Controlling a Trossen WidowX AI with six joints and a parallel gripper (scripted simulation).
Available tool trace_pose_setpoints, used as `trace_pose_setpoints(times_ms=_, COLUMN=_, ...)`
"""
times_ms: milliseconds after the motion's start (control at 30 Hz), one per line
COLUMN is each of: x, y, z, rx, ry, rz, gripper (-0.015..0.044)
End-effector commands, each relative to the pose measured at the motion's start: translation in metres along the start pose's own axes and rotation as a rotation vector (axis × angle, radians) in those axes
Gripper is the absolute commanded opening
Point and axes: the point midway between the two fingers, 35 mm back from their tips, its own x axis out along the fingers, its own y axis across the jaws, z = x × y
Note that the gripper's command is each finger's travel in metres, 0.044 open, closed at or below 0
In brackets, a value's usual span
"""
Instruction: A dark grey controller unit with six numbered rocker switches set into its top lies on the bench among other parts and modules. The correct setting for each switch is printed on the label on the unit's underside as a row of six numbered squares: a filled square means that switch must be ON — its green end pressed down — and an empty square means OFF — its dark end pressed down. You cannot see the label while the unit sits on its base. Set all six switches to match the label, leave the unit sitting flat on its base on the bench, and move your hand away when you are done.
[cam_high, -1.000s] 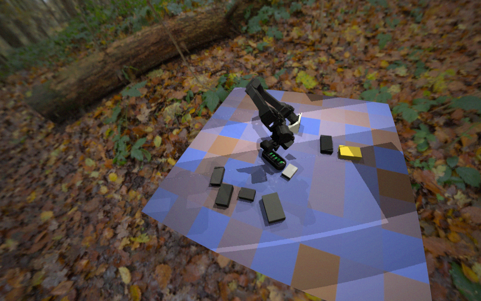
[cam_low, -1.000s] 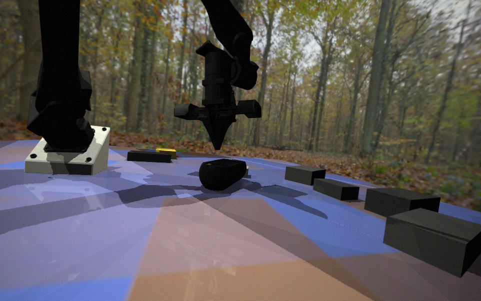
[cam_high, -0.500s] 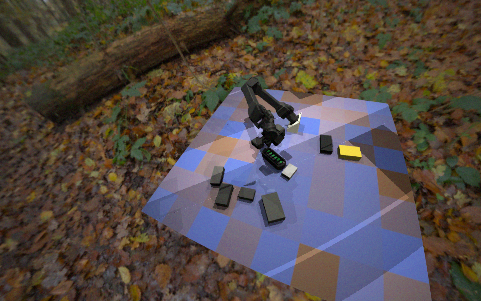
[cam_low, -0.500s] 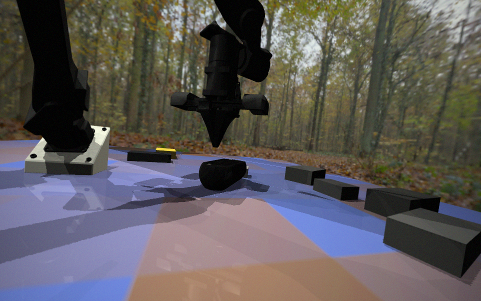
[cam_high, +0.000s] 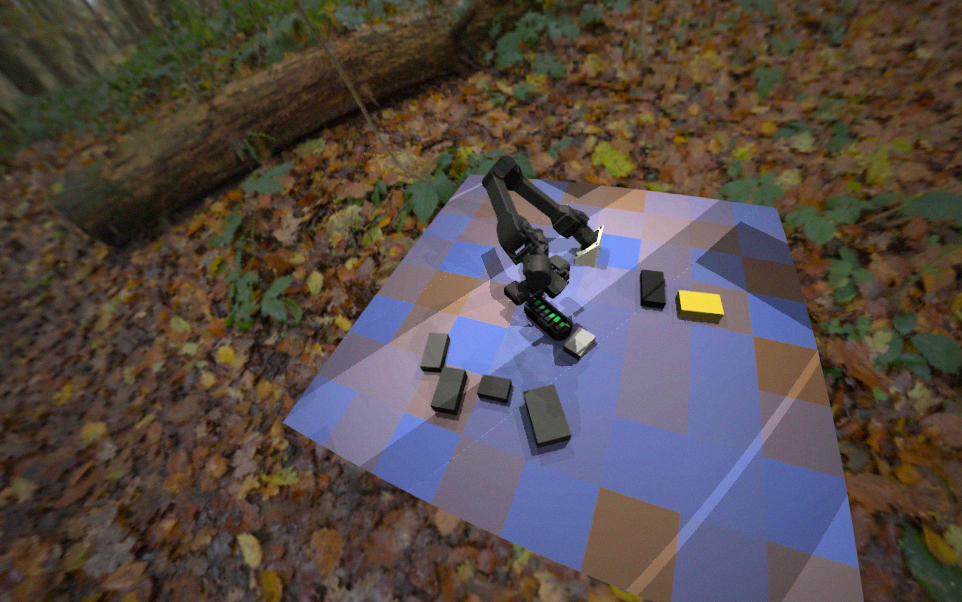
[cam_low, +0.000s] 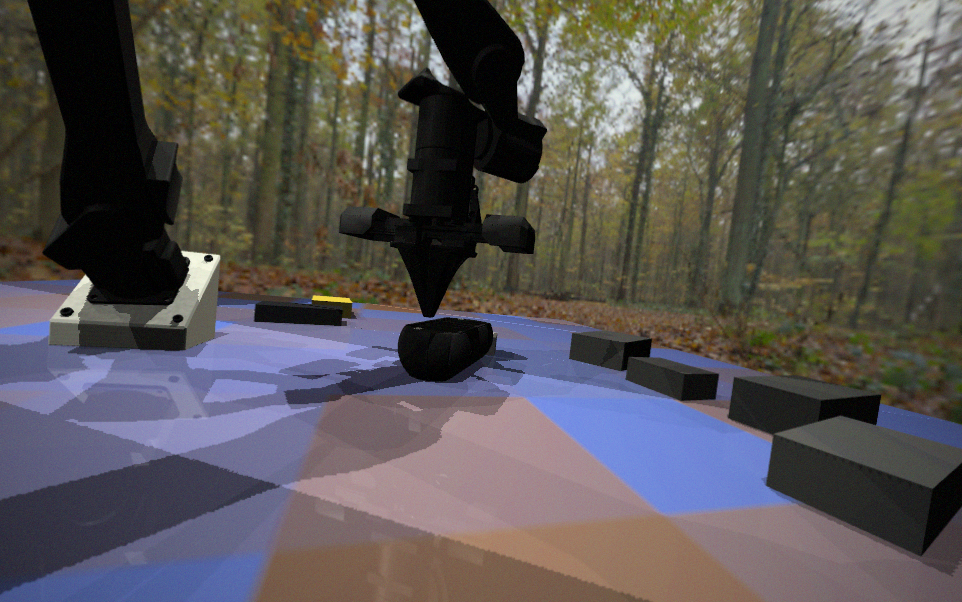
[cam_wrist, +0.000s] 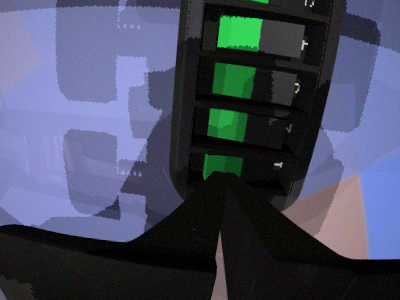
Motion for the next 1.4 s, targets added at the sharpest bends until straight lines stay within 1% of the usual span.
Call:
trace_pose_setpoints(times_ms=0, x=0.009, y=0.001, z=-0.001, rx=-0.007, ry=0.006, rz=-0.002, gripper=0.0000)
trace_pose_setpoints(times_ms=300, x=0.019, y=0.001, z=-0.002, rx=-0.007, ry=0.007, rz=-0.002, gripper=0.0000)
trace_pose_setpoints(times_ms=767, x=0.019, y=0.001, z=-0.002, rx=-0.007, ry=0.007, rz=-0.002, gripper=0.0000)
trace_pose_setpoints(times_ms=833, x=0.009, y=0.001, z=-0.001, rx=-0.003, ry=0.004, rz=0.002, gripper=0.0000)
trace_pose_setpoints(times_ms=933, x=-0.023, y=0.001, z=-0.001, rx=-0.007, ry=0.005, rz=0.000, gripper=0.0000)
trace_pose_setpoints(times_ms=1133, x=-0.026, y=0.000, z=0.000, rx=-0.007, ry=0.006, rz=-0.001, gripper=0.0000)
trace_pose_setpoints(times_ms=1367, x=-0.026, y=-0.016, z=0.048, rx=-0.006, ry=0.003, rz=-0.001, gripper=0.0000)
